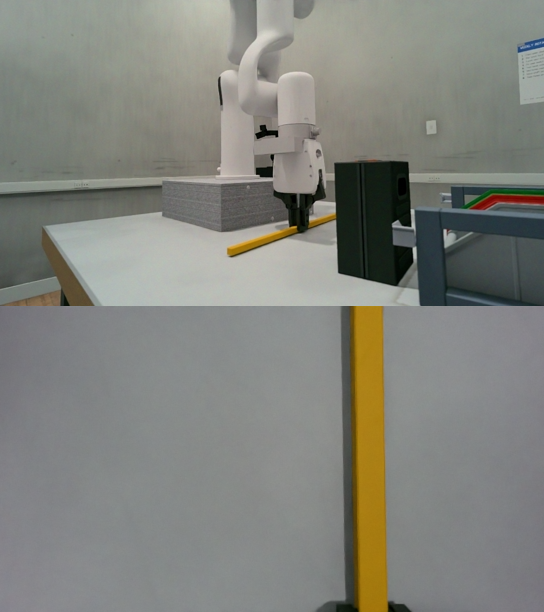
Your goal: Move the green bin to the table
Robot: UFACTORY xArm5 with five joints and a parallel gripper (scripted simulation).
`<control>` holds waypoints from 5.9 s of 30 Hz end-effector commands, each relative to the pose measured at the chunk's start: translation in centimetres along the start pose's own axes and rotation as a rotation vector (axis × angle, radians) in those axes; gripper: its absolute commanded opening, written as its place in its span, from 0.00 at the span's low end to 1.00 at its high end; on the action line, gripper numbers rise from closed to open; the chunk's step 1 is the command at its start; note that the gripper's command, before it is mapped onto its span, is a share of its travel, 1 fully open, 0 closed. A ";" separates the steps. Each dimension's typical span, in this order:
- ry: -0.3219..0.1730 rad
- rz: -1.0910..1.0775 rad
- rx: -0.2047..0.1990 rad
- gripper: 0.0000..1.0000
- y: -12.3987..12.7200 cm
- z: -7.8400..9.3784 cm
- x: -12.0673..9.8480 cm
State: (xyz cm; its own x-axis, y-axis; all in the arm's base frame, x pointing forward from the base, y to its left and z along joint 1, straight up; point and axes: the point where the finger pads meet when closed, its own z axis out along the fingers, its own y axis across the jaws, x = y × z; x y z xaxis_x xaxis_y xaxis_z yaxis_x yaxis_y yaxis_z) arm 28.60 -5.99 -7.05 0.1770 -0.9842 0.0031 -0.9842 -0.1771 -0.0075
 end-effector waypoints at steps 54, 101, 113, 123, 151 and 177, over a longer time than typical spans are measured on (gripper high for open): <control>0.001 0.000 0.003 1.00 -0.1 0.0 0.0; 0.001 0.000 0.003 1.00 -0.1 -4.9 0.1; 0.001 0.000 0.003 1.00 -0.1 -7.7 0.1; 0.001 0.000 0.003 1.00 -0.1 -10.1 0.1; -0.002 0.000 0.004 1.00 -4.3 -11.1 -1.4; -0.003 0.000 0.005 1.00 -10.5 -11.2 -3.7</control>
State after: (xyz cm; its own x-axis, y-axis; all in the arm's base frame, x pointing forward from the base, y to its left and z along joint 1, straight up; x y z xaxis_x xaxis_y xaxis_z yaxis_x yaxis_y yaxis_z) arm 37.07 -0.98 4.12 0.1773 -0.9842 0.0019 -0.9841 -0.1773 -0.0089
